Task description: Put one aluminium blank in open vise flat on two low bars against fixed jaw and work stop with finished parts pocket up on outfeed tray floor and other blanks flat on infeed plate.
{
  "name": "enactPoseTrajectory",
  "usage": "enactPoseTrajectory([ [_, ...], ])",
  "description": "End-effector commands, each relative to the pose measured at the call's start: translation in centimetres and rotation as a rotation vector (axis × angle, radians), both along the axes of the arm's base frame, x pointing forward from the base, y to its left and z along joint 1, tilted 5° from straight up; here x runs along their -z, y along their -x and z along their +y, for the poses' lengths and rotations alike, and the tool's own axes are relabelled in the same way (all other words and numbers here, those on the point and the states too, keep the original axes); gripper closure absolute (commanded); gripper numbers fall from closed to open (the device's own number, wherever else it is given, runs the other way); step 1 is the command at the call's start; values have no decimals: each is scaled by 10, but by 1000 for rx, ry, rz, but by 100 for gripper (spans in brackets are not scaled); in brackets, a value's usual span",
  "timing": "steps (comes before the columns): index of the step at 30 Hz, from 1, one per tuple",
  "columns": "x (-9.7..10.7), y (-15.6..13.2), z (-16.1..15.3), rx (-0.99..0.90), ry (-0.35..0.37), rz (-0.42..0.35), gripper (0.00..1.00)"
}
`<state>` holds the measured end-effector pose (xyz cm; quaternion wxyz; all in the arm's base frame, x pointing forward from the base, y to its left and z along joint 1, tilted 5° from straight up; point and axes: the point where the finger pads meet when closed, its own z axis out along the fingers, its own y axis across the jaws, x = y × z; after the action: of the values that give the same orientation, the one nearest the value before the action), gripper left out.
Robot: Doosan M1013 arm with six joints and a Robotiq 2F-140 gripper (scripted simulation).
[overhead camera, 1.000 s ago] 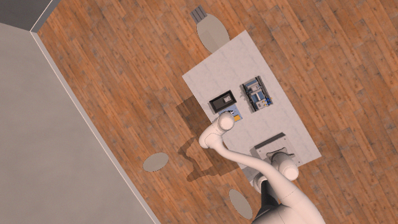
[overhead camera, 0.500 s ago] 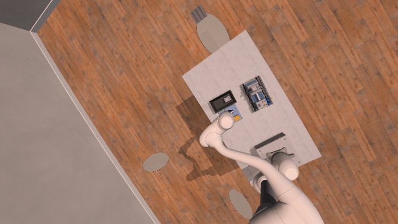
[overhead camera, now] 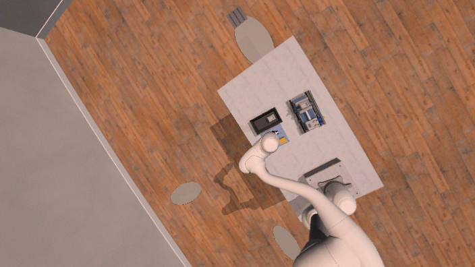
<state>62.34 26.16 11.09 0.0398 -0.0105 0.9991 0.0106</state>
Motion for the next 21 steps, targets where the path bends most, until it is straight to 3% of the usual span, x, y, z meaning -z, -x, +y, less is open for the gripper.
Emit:
enactPoseTrajectory([
  [1,4,0,0,0,0,0,100],
  [21,16,-1,0,0,0,0,100],
])
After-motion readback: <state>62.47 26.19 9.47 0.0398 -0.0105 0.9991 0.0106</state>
